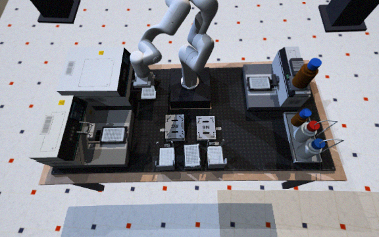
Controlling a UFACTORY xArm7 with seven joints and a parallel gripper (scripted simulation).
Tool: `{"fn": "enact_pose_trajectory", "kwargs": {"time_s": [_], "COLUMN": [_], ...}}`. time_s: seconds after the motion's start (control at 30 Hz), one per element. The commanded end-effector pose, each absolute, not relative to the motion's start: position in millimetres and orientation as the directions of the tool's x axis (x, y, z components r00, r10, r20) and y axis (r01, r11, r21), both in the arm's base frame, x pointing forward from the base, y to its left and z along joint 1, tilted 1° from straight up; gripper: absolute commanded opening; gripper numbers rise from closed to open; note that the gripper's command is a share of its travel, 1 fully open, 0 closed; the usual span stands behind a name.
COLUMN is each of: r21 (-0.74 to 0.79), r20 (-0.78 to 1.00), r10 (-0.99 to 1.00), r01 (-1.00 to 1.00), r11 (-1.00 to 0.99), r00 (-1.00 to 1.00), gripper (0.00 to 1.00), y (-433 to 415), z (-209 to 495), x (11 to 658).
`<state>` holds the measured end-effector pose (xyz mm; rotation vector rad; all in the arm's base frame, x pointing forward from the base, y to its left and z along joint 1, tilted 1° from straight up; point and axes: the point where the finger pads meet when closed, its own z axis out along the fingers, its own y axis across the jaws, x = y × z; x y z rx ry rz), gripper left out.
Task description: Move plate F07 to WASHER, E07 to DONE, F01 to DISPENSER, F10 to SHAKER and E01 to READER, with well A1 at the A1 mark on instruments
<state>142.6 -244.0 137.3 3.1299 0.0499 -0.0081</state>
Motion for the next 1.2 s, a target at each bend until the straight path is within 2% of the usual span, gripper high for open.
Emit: {"fn": "enact_pose_trajectory", "kwargs": {"time_s": [0.0, 1.17], "r21": [0.015, 0.014], "r20": [-0.004, -0.003], "r10": [0.032, 0.035], "r01": [0.032, 0.035], "r11": [-0.999, -0.999], "r00": [0.999, 0.999], "gripper": [0.00, 0.00], "y": [-241, -177], "z": [139, 137], "x": [156, 225]}}
